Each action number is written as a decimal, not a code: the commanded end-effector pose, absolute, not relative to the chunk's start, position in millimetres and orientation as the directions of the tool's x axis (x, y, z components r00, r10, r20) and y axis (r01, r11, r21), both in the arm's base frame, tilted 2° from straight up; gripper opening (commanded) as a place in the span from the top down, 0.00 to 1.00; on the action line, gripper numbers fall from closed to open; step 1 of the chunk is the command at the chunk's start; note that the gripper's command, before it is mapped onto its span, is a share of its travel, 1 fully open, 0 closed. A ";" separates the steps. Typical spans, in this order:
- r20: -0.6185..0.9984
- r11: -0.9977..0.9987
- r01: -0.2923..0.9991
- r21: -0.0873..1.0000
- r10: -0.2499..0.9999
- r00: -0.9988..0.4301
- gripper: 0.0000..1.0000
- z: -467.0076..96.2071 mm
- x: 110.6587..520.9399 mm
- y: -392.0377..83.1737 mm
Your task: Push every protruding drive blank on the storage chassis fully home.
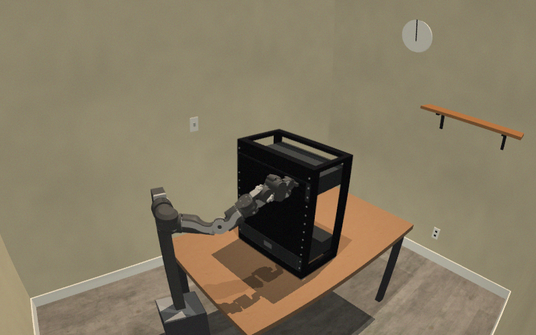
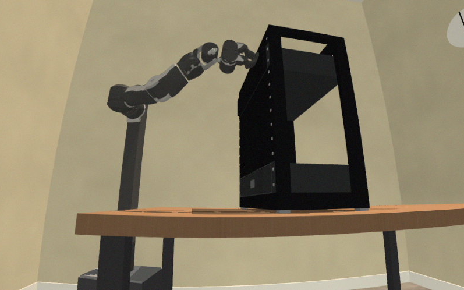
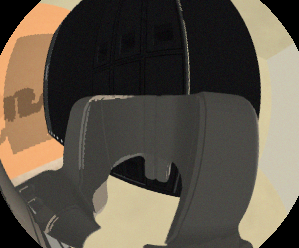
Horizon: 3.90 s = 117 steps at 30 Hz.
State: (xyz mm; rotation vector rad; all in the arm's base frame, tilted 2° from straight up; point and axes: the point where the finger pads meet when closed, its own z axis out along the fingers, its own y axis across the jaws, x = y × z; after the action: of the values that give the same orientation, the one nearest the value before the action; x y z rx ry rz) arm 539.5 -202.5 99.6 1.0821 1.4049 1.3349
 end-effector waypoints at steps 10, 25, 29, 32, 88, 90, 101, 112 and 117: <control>-0.036 0.036 -0.001 0.999 0.973 -0.226 1.00 104.6 542.2 -198.2; -0.038 0.038 -0.003 0.999 0.972 -0.230 1.00 105.3 539.5 -197.2; -0.038 0.038 -0.002 0.999 0.972 -0.230 1.00 105.2 532.2 -198.8; -0.038 0.038 -0.002 0.999 0.972 -0.230 1.00 105.1 522.5 -200.9; -0.034 0.036 0.003 0.999 0.973 -0.230 1.00 104.0 366.1 -240.5; -0.034 0.036 0.003 0.999 0.973 -0.230 1.00 104.0 366.1 -240.5; -0.033 0.035 0.004 0.999 0.973 -0.230 1.00 103.5 318.7 -253.8; -0.032 0.034 0.004 0.999 0.973 -0.230 1.00 103.3 295.2 -260.4; -0.032 0.034 0.004 0.999 0.973 -0.229 1.00 103.4 290.2 -261.9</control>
State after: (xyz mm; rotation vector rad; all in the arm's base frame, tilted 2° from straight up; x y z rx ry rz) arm 291.3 -262.3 103.5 1.0748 1.3907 1.3545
